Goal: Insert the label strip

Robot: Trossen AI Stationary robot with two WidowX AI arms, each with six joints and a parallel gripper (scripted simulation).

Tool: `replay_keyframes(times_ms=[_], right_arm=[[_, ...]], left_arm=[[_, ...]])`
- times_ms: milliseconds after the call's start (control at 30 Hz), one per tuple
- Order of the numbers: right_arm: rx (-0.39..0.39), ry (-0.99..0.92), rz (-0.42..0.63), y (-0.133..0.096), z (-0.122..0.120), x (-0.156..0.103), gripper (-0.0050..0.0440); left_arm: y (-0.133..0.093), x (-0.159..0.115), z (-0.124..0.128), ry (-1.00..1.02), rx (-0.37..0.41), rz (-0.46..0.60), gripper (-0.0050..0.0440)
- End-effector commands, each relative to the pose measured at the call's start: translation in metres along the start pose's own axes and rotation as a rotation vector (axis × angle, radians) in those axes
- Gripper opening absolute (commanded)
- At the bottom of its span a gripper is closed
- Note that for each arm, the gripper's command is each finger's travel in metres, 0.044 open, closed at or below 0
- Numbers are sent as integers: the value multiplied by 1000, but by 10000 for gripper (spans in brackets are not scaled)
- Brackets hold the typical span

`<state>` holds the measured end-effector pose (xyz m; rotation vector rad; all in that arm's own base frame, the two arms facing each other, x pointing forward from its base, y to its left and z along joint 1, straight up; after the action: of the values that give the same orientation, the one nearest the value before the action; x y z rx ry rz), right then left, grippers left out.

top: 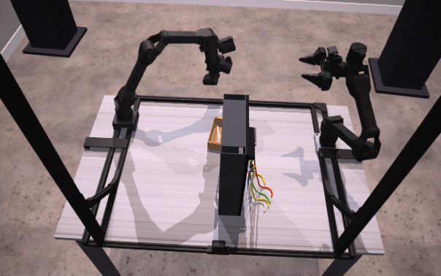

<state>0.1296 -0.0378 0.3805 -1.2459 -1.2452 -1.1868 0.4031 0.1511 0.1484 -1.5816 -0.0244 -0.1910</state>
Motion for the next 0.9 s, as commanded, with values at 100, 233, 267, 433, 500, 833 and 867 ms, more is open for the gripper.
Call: replay_keyframes(times_ms=[100, 233, 267, 433, 500, 833, 867], right_arm=[[1, -8, -2, 0, 1, 2, 440], [1, -8, -2, 0, 1, 2, 440], [1, -8, -2, 0, 1, 2, 440], [1, -8, -2, 0, 1, 2, 440], [1, -8, -2, 0, 1, 2, 440], [1, -8, -2, 0, 1, 2, 440], [1, -8, -2, 0, 1, 2, 440]], left_arm=[[-15, 5, -1, -44, 31, -30, -50], [-16, 6, -2, -91, 40, -24, -50], [-16, 6, -2, -103, 43, -22, -50], [-16, 6, -2, -140, 50, -18, -50], [-16, 6, -2, -163, 55, -15, -50], [-16, 6, -3, -282, 80, -5, -50], [-16, 6, -4, -293, 83, -4, -50]])
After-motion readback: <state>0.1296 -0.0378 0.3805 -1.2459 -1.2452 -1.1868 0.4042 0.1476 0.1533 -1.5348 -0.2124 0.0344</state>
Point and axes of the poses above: on each arm, the point midway between the two fingers, 35 mm back from their tips, its own y axis out along the fingers, its own z axis across the jaws, x = y × z, the point moved 3 cm from there along -y, back along the fingers, and after that the axes turned 3 degrees about -y, right-handed, at the moved point
